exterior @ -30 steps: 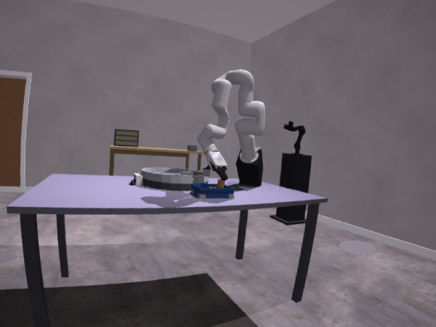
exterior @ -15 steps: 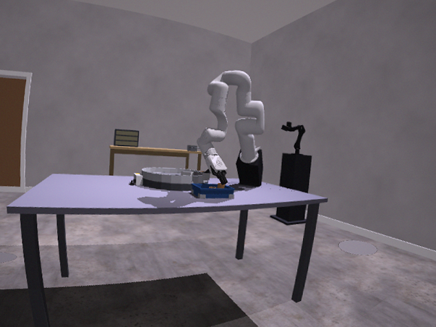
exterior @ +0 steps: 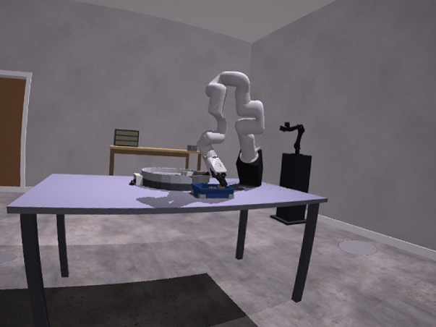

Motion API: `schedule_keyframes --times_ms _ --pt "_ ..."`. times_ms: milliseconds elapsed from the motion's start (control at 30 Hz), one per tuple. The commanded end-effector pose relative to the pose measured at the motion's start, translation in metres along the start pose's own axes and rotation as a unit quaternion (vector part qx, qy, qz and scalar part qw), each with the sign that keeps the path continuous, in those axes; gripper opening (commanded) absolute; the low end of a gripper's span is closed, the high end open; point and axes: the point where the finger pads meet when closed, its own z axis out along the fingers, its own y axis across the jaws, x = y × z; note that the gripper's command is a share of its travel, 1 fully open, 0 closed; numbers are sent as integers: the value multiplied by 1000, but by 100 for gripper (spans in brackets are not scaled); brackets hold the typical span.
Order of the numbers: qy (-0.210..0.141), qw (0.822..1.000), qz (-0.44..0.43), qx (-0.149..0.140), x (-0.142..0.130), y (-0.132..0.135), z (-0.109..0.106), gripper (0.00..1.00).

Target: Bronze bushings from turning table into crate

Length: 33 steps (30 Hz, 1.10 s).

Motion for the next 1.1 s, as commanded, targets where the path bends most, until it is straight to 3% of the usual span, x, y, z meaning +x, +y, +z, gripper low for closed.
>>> schedule_keyframes --times_ms 0,1067 --pt "0 1000 0 1 0 -1 0 0" --pt "0 1000 0 1 4 0 4 0"
